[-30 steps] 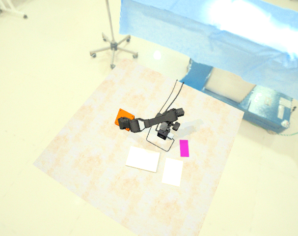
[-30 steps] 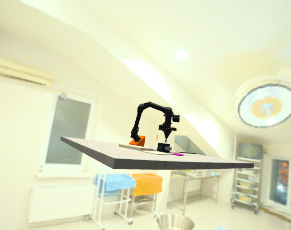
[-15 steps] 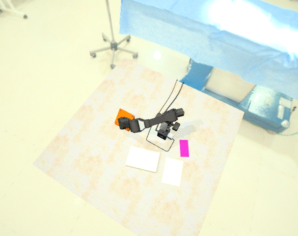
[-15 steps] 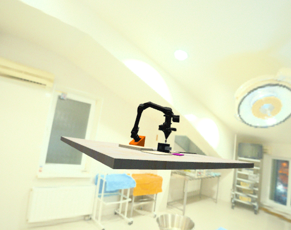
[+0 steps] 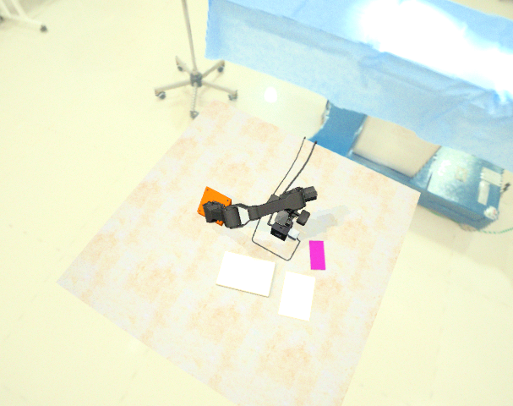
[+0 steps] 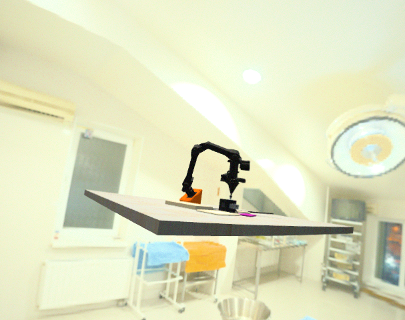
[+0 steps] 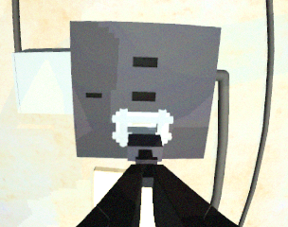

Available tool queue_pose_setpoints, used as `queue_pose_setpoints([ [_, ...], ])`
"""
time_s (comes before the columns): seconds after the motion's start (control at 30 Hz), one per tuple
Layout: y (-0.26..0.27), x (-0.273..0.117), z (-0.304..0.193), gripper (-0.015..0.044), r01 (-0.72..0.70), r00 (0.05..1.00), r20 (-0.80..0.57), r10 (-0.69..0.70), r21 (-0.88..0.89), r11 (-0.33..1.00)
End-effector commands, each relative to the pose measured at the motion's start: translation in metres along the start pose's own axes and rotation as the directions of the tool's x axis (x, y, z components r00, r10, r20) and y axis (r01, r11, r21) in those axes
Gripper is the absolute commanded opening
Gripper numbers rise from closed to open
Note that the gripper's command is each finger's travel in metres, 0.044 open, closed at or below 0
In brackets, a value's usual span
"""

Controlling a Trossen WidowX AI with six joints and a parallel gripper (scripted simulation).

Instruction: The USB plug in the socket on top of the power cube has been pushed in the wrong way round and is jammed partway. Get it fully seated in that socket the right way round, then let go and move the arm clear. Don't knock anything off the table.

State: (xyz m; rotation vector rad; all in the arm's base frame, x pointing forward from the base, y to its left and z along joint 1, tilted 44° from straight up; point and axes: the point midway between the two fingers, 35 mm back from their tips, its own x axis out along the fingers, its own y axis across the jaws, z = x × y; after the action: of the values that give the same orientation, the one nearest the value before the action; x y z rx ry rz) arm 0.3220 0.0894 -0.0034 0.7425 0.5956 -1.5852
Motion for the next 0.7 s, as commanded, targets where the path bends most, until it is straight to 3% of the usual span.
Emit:
queue_pose_setpoints([
  [0.0,0.0001,0.0003,-0.0002,0.0,-0.001,1.0,-0.002,0.001,-0.003,1.0],
  [0.67,0.0001,0.0027,-0.0001,0.0,-0.001,1.0,-0.002,0.001,-0.003,1.0],
])
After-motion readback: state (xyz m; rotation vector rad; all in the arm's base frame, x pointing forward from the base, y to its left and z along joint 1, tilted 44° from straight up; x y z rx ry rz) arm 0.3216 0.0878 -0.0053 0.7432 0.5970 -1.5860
